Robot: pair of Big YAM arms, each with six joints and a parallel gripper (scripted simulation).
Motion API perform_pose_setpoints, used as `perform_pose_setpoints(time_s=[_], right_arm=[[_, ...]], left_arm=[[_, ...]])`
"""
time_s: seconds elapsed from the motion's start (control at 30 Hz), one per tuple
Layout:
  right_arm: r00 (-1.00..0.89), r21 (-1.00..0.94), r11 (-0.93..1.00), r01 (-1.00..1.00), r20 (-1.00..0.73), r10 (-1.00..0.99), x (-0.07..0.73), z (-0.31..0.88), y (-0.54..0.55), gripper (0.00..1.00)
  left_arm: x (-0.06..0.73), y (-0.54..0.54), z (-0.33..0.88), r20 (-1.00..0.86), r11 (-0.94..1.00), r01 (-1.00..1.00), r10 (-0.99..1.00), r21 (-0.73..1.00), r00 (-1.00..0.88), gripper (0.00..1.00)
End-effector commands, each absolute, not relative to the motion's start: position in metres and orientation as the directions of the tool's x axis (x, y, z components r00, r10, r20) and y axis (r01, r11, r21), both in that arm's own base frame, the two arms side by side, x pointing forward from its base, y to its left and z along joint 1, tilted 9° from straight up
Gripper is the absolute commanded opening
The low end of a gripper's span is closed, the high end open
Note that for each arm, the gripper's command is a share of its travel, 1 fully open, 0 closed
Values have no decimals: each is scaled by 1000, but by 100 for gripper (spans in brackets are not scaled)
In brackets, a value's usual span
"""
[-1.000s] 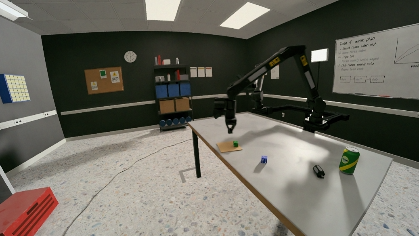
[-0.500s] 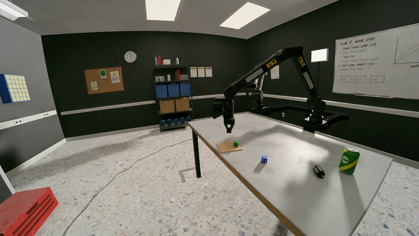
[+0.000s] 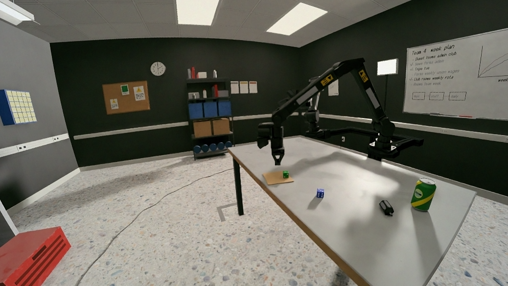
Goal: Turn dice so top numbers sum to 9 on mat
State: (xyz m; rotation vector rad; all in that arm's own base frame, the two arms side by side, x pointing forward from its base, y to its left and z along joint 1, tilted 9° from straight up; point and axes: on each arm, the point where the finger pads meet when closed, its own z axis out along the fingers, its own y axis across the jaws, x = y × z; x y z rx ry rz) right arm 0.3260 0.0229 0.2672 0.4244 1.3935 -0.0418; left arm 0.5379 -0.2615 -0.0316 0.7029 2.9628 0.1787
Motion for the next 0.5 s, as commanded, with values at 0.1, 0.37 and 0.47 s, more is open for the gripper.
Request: perform_pose_setpoints(time_s=[0.1,0.37,0.47], right_arm=[[195,270,923,273,-956,221,327,271,23,100],[195,270,923,273,-956,221,327,271,23,100],[195,270,923,273,-956,221,327,271,23,100]], left_arm=[[553,-255,-62,-75,889,437,449,134,-890,26],[561,-255,-68,-105,891,434,448,133,-888,26],[564,-255,-91,-90,890,435,448,134,-889,26]])
